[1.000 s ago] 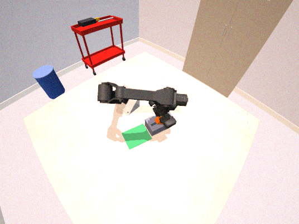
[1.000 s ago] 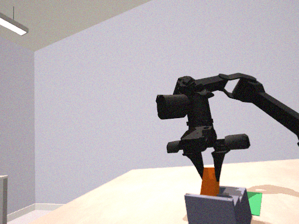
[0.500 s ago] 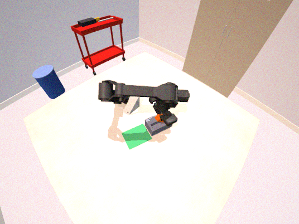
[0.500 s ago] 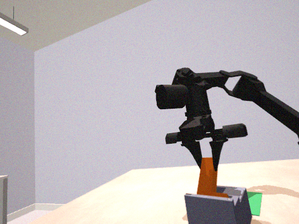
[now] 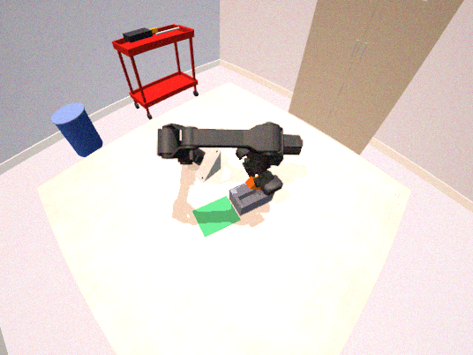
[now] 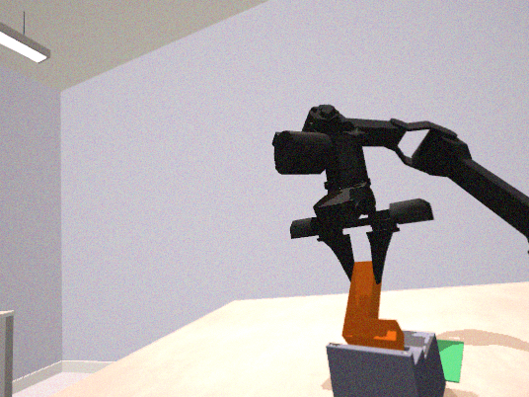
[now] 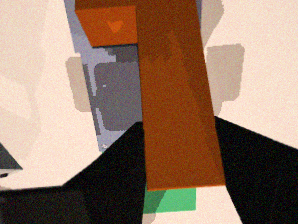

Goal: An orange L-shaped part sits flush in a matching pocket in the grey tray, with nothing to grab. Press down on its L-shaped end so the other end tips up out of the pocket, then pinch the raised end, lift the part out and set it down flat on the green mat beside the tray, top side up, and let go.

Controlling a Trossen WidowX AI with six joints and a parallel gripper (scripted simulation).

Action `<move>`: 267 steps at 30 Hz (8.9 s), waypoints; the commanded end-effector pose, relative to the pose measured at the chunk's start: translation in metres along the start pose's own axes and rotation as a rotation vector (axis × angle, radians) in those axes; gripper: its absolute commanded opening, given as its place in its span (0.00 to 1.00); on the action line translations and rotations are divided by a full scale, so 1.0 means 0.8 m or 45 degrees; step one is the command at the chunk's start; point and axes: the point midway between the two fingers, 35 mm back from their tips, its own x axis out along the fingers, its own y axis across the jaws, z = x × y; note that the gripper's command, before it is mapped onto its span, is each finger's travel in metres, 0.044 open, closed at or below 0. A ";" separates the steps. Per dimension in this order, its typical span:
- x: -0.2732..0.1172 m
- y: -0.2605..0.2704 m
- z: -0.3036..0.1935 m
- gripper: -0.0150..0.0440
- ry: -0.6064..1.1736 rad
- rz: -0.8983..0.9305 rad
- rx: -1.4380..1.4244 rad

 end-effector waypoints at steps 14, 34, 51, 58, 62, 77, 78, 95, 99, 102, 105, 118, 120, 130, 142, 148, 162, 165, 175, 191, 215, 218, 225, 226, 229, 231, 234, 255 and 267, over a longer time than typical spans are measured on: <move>-0.019 0.001 -0.001 0.25 -0.008 0.002 0.005; -0.013 0.010 -0.098 0.25 -0.026 -0.014 0.001; -0.012 0.019 -0.179 0.25 -0.101 -0.080 -0.002; -0.012 0.021 -0.191 0.25 -0.112 -0.092 -0.002; -0.012 0.021 -0.191 0.25 -0.112 -0.092 -0.002; -0.012 0.021 -0.191 0.25 -0.112 -0.092 -0.002; -0.012 0.021 -0.191 0.25 -0.112 -0.092 -0.002; -0.012 0.021 -0.191 0.25 -0.112 -0.092 -0.002; -0.012 0.021 -0.191 0.25 -0.112 -0.092 -0.002; -0.012 0.021 -0.191 0.25 -0.112 -0.092 -0.002; -0.012 0.021 -0.191 0.25 -0.112 -0.092 -0.002; -0.012 0.021 -0.191 0.25 -0.112 -0.092 -0.002; -0.012 0.021 -0.191 0.25 -0.112 -0.092 -0.002; -0.012 0.021 -0.191 0.25 -0.112 -0.092 -0.002; -0.012 0.021 -0.191 0.25 -0.112 -0.092 -0.002; -0.012 0.021 -0.191 0.25 -0.112 -0.092 -0.002; -0.012 0.021 -0.191 0.25 -0.112 -0.092 -0.002; -0.012 0.021 -0.191 0.25 -0.112 -0.092 -0.002; -0.012 0.021 -0.191 0.25 -0.112 -0.092 -0.002; -0.012 0.021 -0.191 0.25 -0.112 -0.092 -0.002; -0.012 0.021 -0.191 0.25 -0.112 -0.092 -0.002; -0.012 0.021 -0.191 0.25 -0.112 -0.092 -0.002; -0.012 0.021 -0.191 0.25 -0.112 -0.092 -0.002; -0.012 0.021 -0.191 0.25 -0.112 -0.092 -0.002; -0.012 0.021 -0.191 0.25 -0.112 -0.092 -0.002; -0.012 0.021 -0.191 0.25 -0.112 -0.092 -0.002; -0.012 0.021 -0.191 0.25 -0.112 -0.092 -0.002; -0.012 0.021 -0.191 0.25 -0.112 -0.092 -0.002; -0.002 0.021 -0.200 0.25 -0.095 -0.066 0.005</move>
